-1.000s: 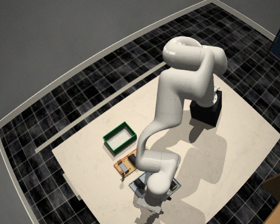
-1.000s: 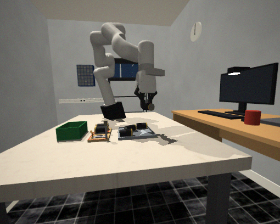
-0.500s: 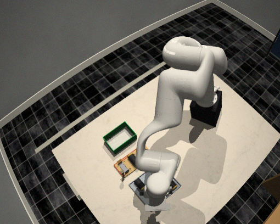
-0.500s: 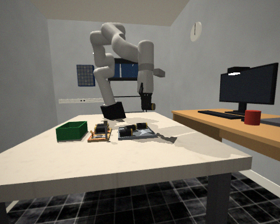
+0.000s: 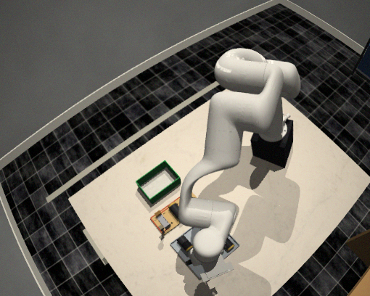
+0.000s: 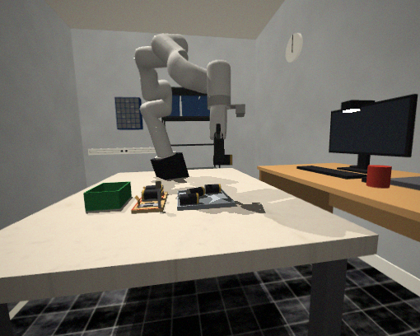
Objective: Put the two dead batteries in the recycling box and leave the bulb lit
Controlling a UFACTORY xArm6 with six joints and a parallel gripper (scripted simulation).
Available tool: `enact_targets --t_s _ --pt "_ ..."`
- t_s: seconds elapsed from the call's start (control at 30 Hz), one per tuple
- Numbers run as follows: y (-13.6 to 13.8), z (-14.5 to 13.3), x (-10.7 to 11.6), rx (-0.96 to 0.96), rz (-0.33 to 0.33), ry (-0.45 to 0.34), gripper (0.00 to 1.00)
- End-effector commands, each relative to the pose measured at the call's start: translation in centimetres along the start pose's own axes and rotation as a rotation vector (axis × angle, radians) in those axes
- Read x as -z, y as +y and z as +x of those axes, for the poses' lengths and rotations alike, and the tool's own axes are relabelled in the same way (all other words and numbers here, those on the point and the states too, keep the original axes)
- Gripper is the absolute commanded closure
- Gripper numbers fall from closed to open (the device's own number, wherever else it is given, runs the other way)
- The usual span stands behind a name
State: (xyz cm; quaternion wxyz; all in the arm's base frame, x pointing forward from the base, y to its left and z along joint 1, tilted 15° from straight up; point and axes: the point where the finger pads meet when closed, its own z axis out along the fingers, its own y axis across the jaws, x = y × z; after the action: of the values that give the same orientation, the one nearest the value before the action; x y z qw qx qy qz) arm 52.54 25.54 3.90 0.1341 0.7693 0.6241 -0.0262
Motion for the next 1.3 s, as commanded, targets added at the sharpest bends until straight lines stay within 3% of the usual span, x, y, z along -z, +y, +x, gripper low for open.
enact_targets --t_s 0.0,0.33,1.27 --pt "0.14 0.10 0.24 0.079 -0.001 0.005 0.72" --pt "0.14 0.10 0.24 0.206 -0.001 0.005 0.72" --pt "0.16 0.05 0.24 0.260 -0.001 0.005 0.72"
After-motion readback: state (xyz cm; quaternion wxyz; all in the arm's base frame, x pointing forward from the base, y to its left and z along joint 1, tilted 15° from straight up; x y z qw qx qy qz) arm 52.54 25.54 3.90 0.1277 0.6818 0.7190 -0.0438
